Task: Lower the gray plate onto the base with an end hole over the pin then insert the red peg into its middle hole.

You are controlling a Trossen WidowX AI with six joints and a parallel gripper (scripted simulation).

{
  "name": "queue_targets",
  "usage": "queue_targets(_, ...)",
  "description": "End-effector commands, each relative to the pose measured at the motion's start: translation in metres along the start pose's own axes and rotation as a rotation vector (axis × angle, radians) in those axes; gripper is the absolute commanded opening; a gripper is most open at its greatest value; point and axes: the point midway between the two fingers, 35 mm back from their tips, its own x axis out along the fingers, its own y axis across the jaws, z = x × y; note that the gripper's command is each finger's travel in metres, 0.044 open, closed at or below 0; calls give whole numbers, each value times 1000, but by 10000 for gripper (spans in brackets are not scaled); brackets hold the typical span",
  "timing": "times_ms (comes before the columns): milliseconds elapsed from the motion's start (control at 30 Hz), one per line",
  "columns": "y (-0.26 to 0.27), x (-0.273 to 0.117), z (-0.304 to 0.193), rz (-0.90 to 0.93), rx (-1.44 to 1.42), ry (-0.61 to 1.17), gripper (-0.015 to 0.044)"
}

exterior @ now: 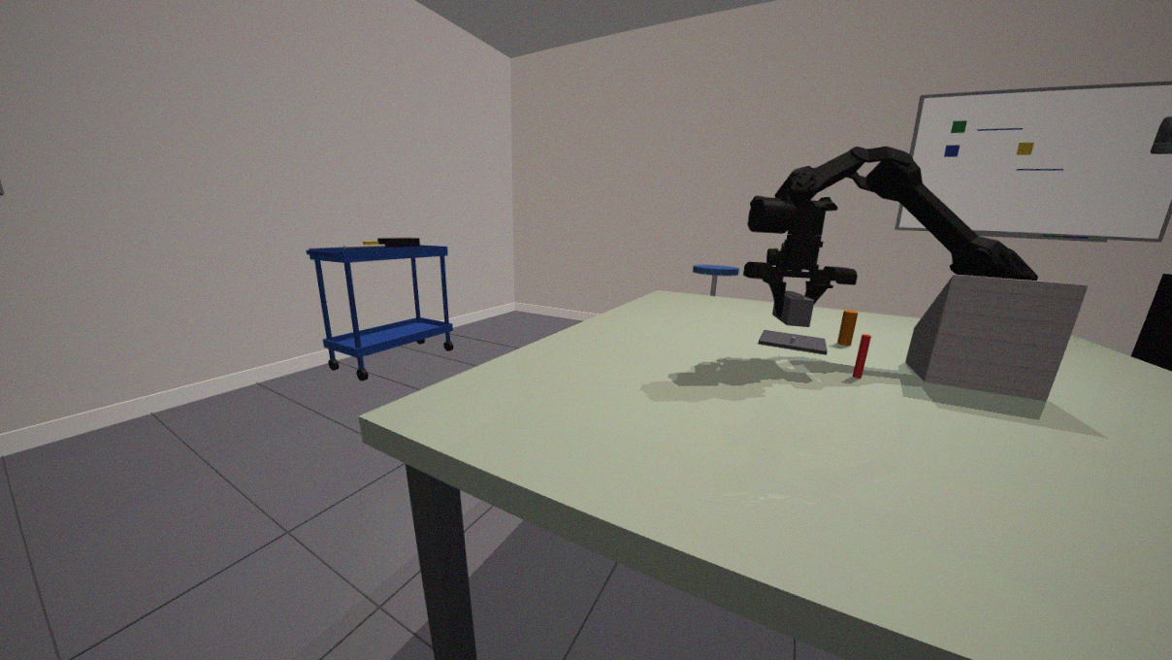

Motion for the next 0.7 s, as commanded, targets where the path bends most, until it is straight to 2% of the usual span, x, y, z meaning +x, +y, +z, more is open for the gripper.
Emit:
queue_targets(0,0,-14,0,3,13,2,0)
queue_targets(400,-6,-49,1,-9,30,-11,0)
queue_targets(667,-8,-42,18,-7,99,-5,0)
